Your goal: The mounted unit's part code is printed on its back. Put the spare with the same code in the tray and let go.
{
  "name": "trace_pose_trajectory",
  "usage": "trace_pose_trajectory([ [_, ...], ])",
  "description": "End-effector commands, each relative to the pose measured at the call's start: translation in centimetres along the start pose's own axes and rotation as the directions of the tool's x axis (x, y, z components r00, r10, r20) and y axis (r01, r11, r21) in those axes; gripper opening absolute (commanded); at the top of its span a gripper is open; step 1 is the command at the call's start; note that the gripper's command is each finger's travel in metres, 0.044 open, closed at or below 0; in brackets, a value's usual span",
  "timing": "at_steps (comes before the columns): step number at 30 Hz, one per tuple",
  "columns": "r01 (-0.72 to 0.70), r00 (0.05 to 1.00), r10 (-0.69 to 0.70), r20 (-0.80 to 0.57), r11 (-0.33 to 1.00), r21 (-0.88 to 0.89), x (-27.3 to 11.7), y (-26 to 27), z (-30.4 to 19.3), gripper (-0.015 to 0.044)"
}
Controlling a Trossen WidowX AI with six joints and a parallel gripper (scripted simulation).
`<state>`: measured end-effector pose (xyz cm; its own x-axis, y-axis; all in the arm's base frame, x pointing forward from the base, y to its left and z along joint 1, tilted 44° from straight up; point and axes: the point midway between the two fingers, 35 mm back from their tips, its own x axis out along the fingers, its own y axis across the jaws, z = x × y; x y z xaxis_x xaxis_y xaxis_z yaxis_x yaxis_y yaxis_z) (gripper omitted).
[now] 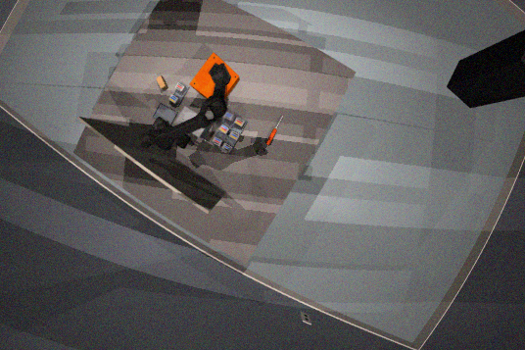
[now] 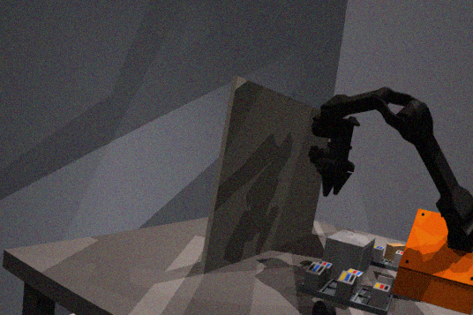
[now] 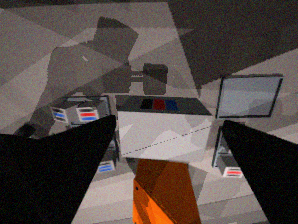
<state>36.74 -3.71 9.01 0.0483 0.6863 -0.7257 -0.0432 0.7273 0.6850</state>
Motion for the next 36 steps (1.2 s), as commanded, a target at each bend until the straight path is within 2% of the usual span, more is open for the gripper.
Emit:
trace_pose_trajectory([
  [1,0.005,1.000,-0.005,-0.008,1.000,0.001,0.0,-0.2,-0.1,0.0440],
  [9,0.006,1.000,-0.006,-0.009,1.000,-0.024,0.1,0.1,-0.1,0.0440],
  [10,0.008,1.000,-0.009,-0.009,0.995,-0.099,0.4,0.9,-0.1,0.0440],
  [12,0.013,1.000,-0.018,-0.010,0.930,-0.368,1.5,3.9,-0.5,0.0440],
  [15,0.008,1.000,-0.021,-0.008,0.672,-0.740,3.2,8.6,-1.9,0.0440],
  [17,0.003,1.000,-0.019,-0.008,0.522,-0.853,4.0,10.4,-2.6,0.0440],
  [21,-0.006,1.000,-0.009,-0.008,0.198,-0.980,5.2,13.6,-4.4,0.0440],
  [25,-0.009,1.000,0.005,-0.009,-0.088,-0.996,6.1,16.0,-6.1,0.0440],
  [36,-0.009,1.000,0.006,-0.009,-0.101,-0.995,6.2,16.1,-6.2,0.0440],
])
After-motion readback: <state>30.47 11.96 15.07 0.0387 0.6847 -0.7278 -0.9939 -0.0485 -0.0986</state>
